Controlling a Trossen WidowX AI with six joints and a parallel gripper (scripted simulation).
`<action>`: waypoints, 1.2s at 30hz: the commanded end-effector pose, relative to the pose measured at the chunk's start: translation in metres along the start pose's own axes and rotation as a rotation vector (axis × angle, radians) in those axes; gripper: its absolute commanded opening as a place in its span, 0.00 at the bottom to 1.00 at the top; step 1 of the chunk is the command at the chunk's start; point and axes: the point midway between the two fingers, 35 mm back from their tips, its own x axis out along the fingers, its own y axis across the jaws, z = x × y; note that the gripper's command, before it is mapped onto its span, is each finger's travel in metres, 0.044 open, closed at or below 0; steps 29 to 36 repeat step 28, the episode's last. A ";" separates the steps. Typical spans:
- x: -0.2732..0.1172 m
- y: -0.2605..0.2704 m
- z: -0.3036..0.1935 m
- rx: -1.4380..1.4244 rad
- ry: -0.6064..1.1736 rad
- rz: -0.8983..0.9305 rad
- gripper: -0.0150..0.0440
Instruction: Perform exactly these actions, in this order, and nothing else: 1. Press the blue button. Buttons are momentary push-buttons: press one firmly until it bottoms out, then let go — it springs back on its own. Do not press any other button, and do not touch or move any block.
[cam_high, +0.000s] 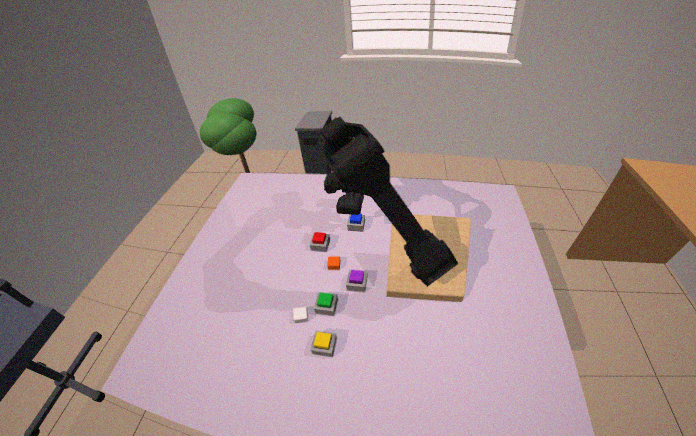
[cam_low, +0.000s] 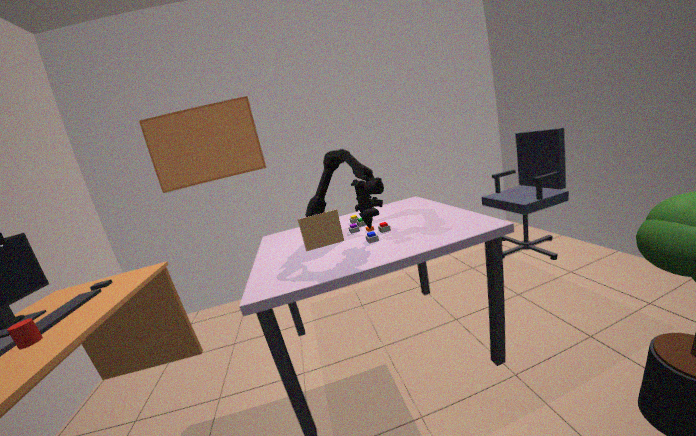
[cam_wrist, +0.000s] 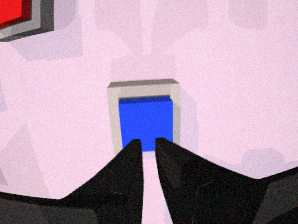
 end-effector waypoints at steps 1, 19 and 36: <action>-0.013 0.017 0.014 0.013 0.001 -0.016 0.42; -0.062 0.341 0.050 0.007 -0.006 -0.014 0.93; -0.064 0.383 0.026 -0.007 0.007 0.012 0.93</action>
